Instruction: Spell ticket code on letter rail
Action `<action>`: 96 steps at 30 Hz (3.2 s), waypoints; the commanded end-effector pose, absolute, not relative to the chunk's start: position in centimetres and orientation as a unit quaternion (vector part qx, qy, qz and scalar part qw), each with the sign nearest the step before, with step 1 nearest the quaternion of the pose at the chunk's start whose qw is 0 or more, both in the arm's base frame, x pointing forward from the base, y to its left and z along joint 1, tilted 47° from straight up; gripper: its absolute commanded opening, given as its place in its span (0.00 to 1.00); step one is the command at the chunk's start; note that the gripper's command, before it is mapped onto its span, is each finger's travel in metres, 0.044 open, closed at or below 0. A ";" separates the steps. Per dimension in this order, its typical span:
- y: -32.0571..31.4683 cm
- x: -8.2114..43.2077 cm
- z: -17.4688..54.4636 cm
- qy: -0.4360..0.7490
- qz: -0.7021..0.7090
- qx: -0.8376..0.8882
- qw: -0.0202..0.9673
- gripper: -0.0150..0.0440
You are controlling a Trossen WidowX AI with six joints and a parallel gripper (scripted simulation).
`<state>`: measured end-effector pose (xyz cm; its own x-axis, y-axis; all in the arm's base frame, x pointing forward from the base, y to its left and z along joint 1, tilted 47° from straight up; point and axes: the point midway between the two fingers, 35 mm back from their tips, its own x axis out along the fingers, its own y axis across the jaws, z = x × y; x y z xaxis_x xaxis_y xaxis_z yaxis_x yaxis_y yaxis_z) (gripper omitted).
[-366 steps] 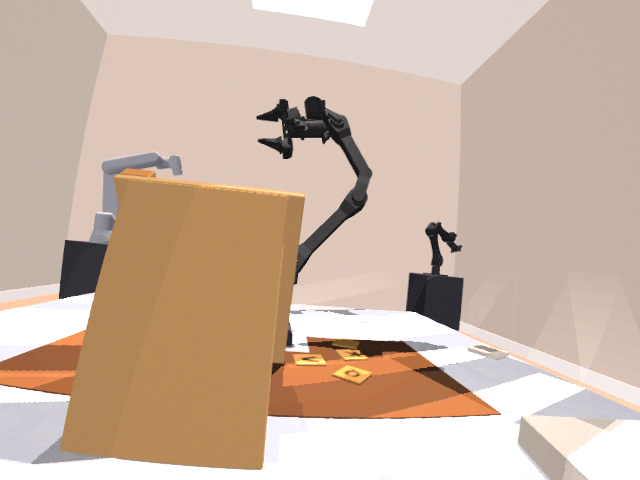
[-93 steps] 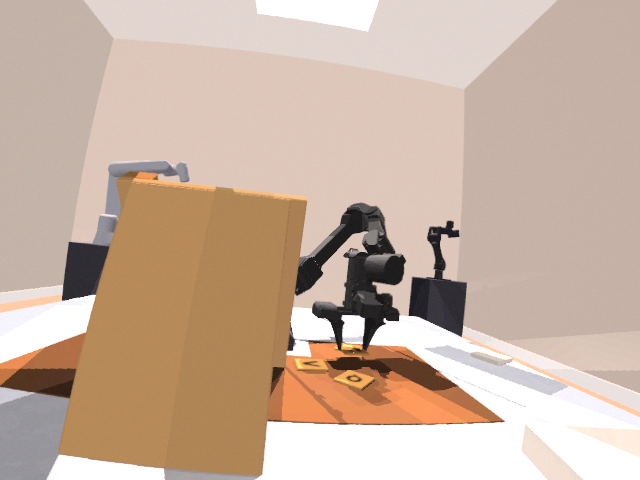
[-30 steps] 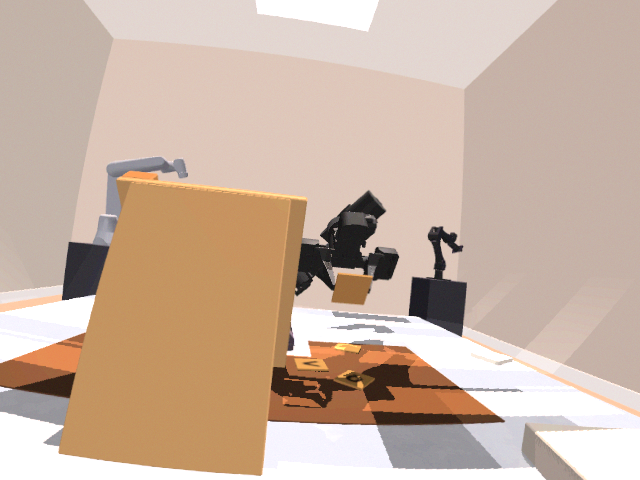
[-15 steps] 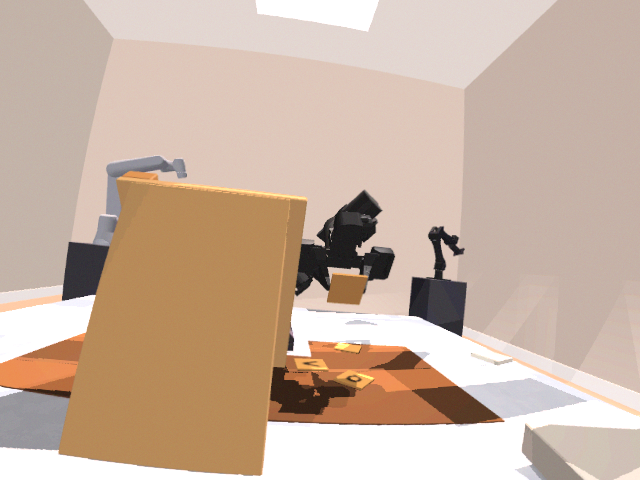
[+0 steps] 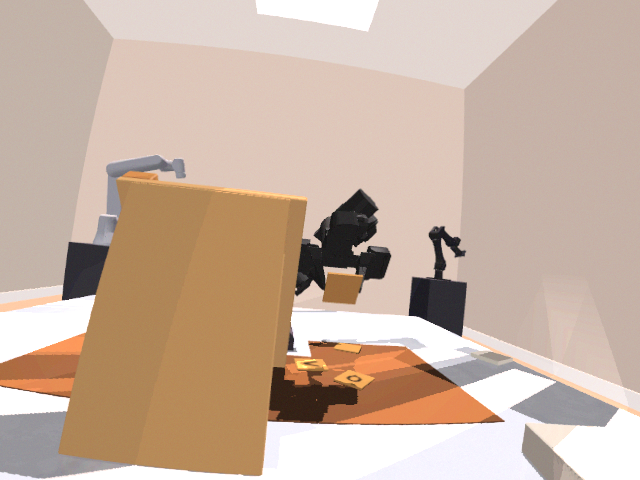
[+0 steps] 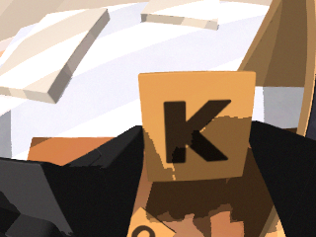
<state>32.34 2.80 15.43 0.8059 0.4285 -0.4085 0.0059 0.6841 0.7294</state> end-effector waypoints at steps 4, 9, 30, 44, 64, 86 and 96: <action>2.6 32.4 15.1 0.287 0.123 0.376 0.872 0.25; 2.4 32.4 14.9 0.287 0.123 0.376 0.872 0.25; 1.7 32.4 14.1 0.287 0.123 0.376 0.872 0.25; 1.2 32.4 13.6 0.287 0.123 0.376 0.873 0.25; 0.5 32.4 12.9 0.287 0.123 0.375 0.873 0.25; -0.3 32.4 12.1 0.287 0.122 0.375 0.873 0.25; -0.7 32.4 11.7 0.287 0.122 0.375 0.873 0.25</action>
<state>32.35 -0.55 11.98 0.8067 0.4270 -0.4086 0.0048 0.6866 0.7270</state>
